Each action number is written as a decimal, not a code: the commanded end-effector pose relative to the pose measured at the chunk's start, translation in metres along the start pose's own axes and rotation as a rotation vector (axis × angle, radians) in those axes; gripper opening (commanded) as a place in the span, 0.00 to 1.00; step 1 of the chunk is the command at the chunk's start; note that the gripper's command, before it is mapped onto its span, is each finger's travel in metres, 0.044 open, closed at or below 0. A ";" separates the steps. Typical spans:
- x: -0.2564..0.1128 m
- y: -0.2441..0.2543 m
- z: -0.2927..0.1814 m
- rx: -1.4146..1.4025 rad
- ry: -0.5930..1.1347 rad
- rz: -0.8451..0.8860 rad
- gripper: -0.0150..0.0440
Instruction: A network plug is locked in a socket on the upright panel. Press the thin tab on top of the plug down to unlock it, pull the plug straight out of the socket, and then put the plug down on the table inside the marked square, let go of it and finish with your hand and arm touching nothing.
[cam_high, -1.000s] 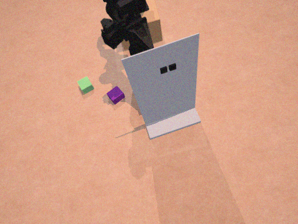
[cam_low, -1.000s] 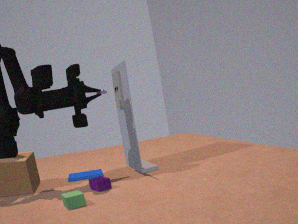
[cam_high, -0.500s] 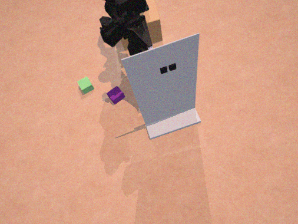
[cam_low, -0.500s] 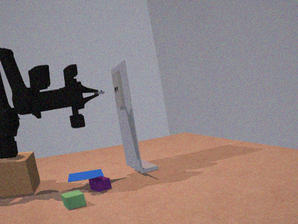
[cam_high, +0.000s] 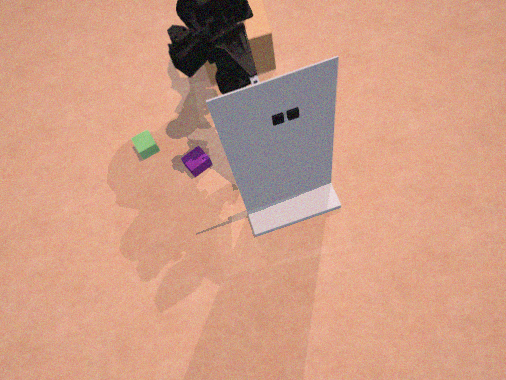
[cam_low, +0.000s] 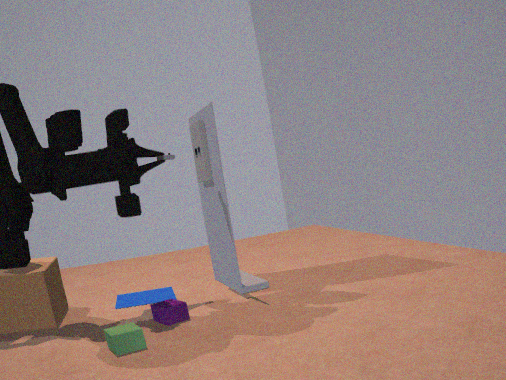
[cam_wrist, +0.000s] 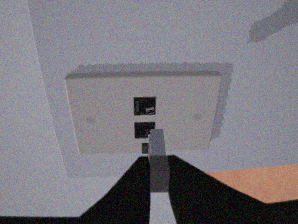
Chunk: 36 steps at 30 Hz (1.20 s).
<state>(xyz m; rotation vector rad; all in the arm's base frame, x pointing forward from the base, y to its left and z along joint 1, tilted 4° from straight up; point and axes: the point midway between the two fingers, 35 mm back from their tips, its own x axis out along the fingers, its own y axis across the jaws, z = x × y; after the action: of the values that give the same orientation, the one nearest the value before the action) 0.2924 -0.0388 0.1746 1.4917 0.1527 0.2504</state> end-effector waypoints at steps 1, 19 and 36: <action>0.000 0.006 0.000 -0.004 0.000 0.004 0.25; -0.007 0.033 -0.003 -0.001 0.002 0.003 0.25; -0.018 0.057 -0.012 0.002 0.004 0.002 0.25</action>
<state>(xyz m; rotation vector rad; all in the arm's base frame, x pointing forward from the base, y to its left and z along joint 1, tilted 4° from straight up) 0.2712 -0.0305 0.2246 1.4912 0.1522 0.2497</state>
